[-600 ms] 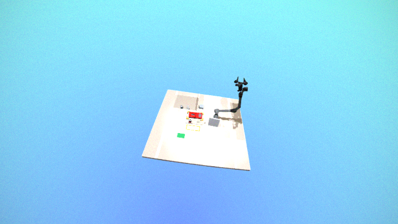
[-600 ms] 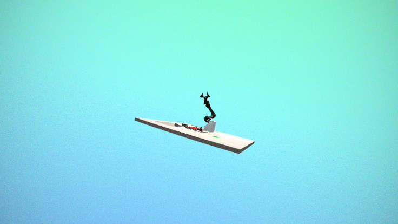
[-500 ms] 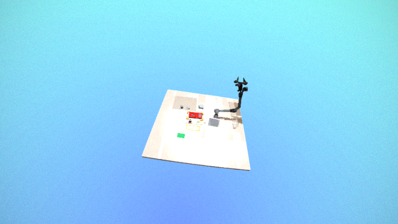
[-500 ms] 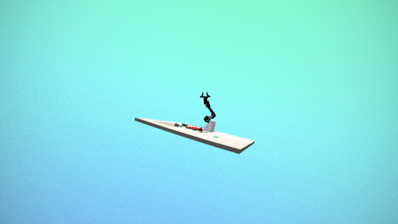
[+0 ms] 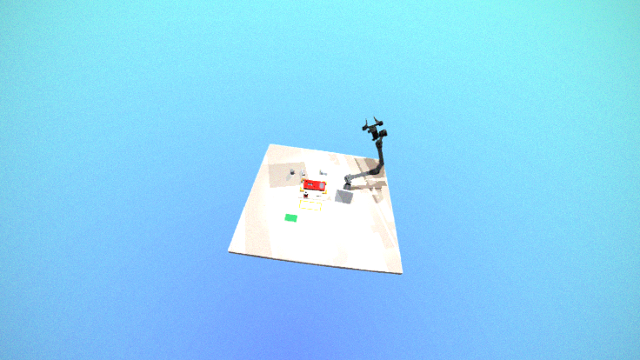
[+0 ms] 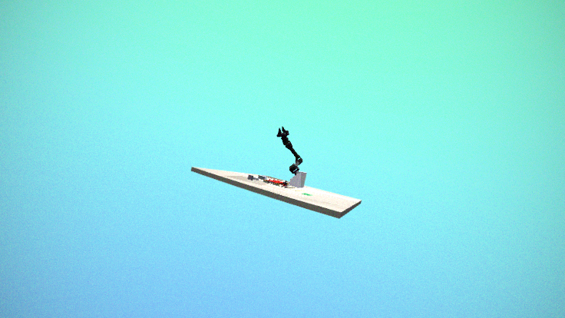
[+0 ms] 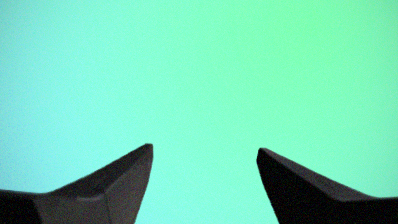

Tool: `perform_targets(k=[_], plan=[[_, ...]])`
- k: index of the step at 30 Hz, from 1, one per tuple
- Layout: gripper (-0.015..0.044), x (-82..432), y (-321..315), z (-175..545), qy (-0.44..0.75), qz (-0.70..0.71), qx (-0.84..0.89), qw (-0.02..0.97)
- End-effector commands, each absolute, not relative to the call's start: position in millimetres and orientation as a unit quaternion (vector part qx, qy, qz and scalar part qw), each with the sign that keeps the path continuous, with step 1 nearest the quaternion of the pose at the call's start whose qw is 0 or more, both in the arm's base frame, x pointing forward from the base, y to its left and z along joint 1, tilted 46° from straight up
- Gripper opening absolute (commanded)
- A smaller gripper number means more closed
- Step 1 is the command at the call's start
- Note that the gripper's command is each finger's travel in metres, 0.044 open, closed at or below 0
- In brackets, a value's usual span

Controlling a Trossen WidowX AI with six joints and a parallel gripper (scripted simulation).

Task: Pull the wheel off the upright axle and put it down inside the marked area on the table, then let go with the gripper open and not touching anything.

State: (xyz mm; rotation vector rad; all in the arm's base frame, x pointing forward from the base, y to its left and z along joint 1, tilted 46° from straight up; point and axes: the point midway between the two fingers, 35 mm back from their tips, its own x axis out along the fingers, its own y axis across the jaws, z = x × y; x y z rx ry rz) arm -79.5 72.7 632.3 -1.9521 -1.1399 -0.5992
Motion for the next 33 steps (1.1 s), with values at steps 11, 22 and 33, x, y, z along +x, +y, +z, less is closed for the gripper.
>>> perform_targets(k=[11,22,33], plan=[[0.03,42,68,620,-0.391,-0.077,-0.723,0.564],[0.03,159,75,587,-0.301,0.041,-0.688,0.659],[0.03,267,84,521,-0.138,0.148,-0.583,0.787]])
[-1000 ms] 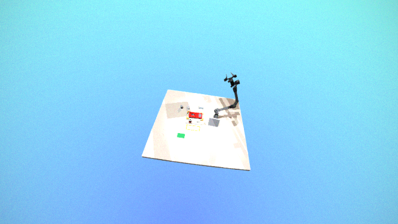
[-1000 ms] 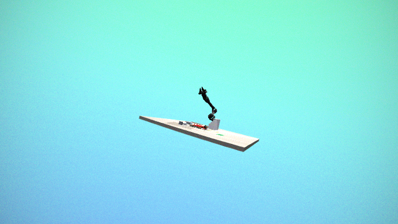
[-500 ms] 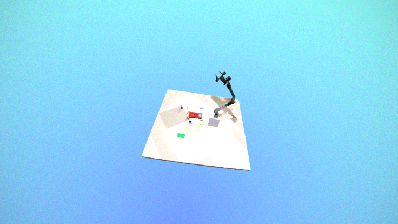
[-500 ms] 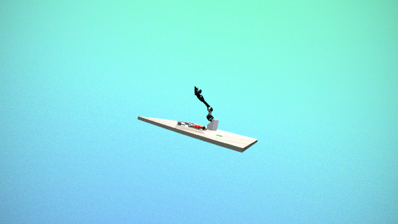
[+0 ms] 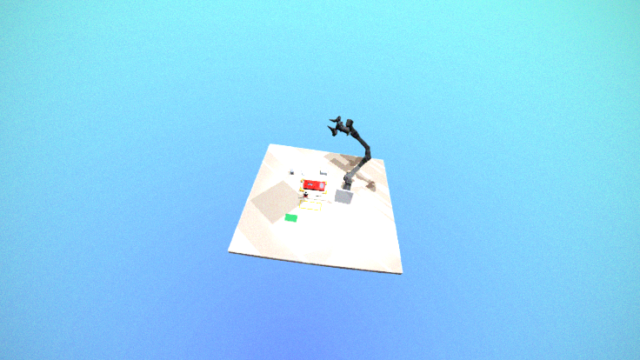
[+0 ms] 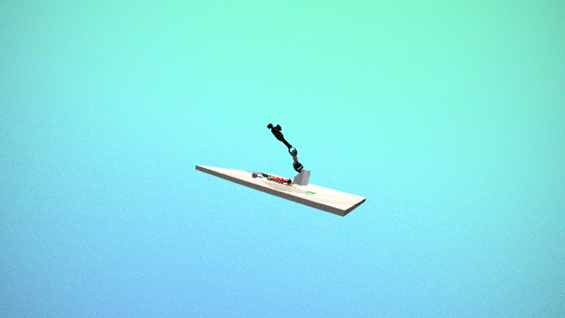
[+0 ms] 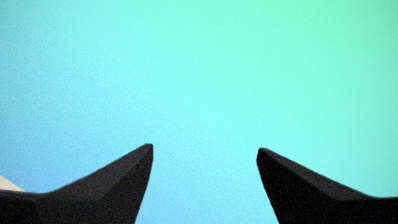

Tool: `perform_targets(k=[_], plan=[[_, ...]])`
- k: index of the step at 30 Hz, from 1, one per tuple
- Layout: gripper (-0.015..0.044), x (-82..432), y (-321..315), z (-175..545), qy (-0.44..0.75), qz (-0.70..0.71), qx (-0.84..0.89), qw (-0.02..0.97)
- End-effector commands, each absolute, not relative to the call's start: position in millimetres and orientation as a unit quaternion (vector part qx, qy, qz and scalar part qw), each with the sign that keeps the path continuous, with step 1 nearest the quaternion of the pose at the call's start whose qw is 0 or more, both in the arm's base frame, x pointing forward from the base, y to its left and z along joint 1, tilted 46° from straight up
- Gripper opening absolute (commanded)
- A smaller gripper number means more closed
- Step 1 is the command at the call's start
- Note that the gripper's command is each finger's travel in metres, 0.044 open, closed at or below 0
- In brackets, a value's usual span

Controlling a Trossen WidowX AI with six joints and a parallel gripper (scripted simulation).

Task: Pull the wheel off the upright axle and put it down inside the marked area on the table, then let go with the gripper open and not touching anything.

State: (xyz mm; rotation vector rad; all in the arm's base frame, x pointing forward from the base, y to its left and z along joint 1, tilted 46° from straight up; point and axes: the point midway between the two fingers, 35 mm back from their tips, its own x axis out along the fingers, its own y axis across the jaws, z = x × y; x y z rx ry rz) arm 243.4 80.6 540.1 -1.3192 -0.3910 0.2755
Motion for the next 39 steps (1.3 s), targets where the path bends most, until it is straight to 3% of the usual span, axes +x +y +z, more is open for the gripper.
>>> perform_targets(k=[1,21,39], plan=[[0.03,276,85,513,-0.121,0.156,-0.573,0.796],[0.03,396,117,325,0.245,0.204,-0.365,0.875],[0.03,408,123,123,0.551,0.035,-0.27,0.789]])
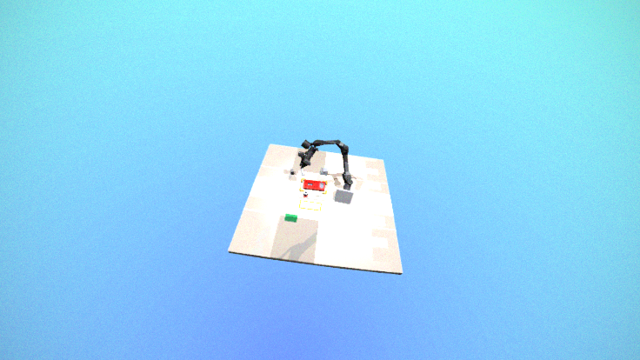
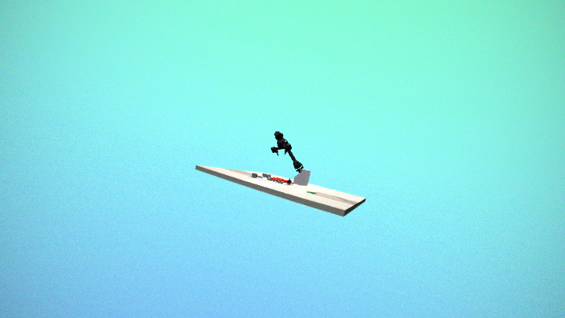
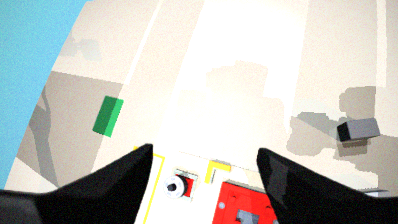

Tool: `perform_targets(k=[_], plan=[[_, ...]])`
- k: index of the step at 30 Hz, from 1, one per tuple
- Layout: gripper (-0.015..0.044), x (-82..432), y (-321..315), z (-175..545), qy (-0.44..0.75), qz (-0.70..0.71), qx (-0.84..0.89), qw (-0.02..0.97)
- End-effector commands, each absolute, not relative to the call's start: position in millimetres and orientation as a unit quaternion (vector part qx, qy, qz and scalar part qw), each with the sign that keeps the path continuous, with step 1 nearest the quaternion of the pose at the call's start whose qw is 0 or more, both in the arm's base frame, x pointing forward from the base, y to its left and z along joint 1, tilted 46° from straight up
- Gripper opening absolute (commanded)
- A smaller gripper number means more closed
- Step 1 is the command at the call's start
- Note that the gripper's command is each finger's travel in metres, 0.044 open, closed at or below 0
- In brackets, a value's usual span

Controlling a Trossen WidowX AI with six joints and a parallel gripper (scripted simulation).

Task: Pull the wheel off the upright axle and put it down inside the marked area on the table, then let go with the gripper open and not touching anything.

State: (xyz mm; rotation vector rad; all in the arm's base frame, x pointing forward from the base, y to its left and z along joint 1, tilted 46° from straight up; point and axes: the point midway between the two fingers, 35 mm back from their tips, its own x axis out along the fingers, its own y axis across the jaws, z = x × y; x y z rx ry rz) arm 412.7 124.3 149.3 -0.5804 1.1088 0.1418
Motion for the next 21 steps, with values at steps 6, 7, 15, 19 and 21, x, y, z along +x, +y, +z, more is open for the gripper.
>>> perform_targets(k=[6,7,15,19,21], plan=[[0.03,391,116,59,0.616,-0.065,-0.27,0.737],[0.03,387,114,50,0.623,-0.082,-0.273,0.728],[0.03,356,101,-14,0.644,-0.21,-0.324,0.66],[0.03,354,99,-19,0.643,-0.22,-0.33,0.655],[0.03,353,100,-19,0.643,-0.22,-0.33,0.655]])
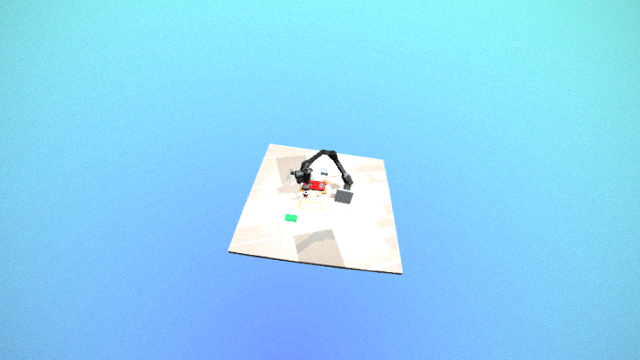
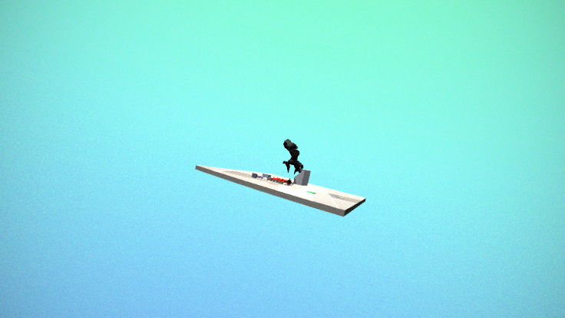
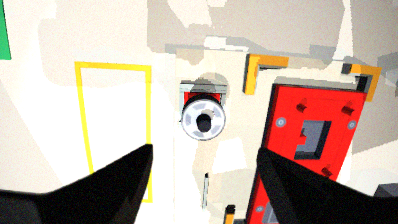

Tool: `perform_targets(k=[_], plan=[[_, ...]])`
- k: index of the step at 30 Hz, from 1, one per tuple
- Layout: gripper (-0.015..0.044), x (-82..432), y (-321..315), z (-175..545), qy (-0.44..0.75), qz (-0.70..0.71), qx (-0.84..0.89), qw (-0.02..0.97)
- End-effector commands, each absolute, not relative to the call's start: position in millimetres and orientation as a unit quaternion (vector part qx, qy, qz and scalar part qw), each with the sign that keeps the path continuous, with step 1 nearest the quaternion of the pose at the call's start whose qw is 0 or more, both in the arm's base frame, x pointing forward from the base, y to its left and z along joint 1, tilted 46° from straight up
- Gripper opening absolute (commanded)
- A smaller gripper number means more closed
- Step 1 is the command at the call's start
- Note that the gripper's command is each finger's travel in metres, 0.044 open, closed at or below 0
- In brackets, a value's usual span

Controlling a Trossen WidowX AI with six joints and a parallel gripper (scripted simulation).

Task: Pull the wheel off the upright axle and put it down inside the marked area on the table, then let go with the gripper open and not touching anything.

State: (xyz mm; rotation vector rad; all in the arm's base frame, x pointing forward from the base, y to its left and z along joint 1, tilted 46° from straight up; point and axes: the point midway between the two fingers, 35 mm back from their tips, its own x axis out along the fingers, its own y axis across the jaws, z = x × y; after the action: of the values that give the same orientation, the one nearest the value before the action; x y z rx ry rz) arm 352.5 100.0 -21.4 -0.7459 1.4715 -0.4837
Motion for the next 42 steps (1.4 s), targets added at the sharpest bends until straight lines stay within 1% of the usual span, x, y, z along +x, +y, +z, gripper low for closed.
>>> perform_targets(k=[1,7,18,22,25,34,40,42], plan=[[0.03,351,100,-20,0.643,-0.22,-0.33,0.655],[0.03,348,97,-26,0.643,-0.22,-0.33,0.655],[0.03,353,49,-70,0.643,-0.221,-0.331,0.655],[0.03,353,46,-72,0.643,-0.221,-0.331,0.655],[0.0221,353,47,-70,0.645,-0.223,-0.326,0.654],[0.0161,353,47,-70,0.645,-0.223,-0.326,0.654],[0.0004,353,48,-69,0.645,-0.222,-0.327,0.654],[0.0,353,49,-68,0.645,-0.222,-0.327,0.654]])
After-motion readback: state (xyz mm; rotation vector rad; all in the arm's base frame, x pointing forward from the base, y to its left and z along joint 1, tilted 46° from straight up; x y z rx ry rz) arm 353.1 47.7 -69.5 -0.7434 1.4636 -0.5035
